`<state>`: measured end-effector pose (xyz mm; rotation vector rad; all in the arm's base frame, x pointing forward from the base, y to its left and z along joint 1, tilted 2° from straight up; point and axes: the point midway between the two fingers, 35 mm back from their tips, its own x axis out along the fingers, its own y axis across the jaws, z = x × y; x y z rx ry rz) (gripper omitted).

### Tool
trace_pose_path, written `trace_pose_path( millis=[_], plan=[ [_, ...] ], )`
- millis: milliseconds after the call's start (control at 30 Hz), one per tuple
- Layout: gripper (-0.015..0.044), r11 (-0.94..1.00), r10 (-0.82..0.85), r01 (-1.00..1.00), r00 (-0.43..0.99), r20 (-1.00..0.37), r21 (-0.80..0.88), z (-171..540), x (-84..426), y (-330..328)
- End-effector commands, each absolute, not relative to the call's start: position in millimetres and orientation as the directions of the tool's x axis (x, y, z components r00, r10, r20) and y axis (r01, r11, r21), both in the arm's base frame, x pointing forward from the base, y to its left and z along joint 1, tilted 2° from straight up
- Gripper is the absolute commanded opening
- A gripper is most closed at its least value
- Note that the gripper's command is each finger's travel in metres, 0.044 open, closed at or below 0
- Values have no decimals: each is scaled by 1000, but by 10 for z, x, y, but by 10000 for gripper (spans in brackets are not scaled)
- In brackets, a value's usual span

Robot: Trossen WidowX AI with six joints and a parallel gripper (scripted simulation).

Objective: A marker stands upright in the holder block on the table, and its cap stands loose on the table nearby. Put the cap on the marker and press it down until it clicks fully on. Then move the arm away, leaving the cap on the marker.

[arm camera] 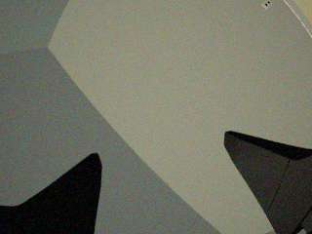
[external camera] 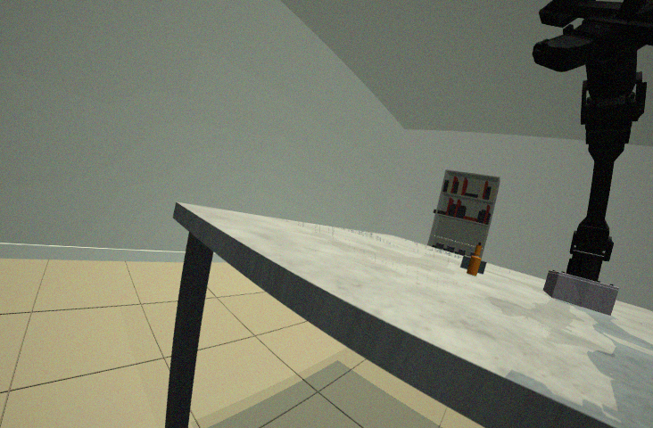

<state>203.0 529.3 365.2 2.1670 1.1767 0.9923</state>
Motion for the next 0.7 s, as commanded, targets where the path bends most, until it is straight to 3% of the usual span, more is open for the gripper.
trace_pose_path(
  millis=[0,167,400,667],
  plan=[
    [374,-512,856,503,372,360,697,3635,2052,5288],
    [242,-362,865,418,484,133,833,3185,2615,5079],
    [240,-21,757,394,607,-243,919,2425,3316,4426],
    [240,350,519,497,603,-606,794,1680,3663,3418]
  ],
)
